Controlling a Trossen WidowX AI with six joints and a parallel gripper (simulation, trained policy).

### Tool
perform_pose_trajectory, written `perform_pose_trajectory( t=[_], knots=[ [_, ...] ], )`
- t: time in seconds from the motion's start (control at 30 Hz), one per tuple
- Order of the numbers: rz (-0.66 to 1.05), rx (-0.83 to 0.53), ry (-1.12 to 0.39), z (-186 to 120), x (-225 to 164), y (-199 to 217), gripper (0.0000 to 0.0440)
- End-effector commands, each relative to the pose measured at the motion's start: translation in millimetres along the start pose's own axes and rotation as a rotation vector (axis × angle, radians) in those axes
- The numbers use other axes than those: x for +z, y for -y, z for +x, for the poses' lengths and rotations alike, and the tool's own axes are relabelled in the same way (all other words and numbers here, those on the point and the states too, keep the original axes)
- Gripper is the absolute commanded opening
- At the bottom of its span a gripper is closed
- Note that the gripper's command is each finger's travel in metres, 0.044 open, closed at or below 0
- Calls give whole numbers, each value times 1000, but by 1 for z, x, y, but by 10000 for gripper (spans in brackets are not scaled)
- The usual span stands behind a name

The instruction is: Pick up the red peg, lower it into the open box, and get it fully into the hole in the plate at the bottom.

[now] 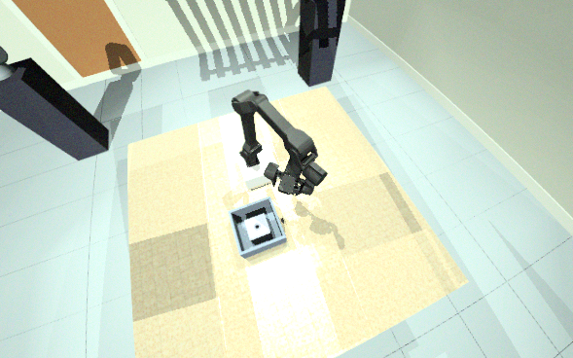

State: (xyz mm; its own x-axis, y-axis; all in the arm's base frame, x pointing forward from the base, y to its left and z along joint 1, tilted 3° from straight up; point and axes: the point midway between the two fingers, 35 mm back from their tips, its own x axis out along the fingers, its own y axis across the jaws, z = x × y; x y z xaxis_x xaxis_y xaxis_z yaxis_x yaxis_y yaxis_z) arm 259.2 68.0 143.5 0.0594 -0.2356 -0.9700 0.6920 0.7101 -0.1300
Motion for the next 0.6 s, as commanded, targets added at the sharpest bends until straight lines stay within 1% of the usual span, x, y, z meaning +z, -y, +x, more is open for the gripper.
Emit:
perform_pose_trajectory(
  t=[0.0, 0.27, 0.57],
  knots=[
    [-5, -34, -48, 3, -23, 5, 440],
    [-35, -112, -120, 21, -71, 14, 440],
    [-66, -149, -127, 53, -97, 15, 440]
  ],
)
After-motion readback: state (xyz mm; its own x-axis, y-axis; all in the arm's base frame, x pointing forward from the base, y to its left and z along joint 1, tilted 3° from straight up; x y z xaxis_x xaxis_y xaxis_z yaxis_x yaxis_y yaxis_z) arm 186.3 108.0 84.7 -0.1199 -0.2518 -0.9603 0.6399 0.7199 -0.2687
